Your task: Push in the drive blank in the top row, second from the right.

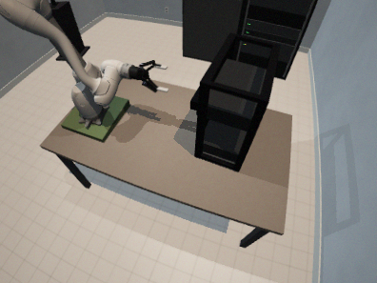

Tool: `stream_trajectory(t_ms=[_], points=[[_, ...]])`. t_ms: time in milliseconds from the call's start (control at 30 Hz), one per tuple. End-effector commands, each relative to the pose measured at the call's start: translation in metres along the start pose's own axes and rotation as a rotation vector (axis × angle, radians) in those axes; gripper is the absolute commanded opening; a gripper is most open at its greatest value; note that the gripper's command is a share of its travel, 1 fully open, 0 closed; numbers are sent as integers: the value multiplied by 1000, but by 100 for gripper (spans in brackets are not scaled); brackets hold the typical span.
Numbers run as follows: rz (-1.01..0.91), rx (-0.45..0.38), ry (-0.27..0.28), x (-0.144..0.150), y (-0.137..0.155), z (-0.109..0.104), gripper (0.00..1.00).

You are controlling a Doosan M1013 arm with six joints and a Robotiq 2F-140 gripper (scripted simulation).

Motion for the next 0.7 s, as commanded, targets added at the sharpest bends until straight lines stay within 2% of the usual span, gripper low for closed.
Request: stream_trajectory(t_ms=[0,667], points=[[31,-8,-15,-4,2,-4,100],[73,-22,-33,-10,6,-7,100]])
Point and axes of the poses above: the point where the finger pads meet when closed, its own z axis out along the fingers, its own x axis across the jaws, y = z × x, the point moved 7 cm from there along -z, back along the fingers, and after that the axes turned 7 degrees about -z, right-handed, at the moved point
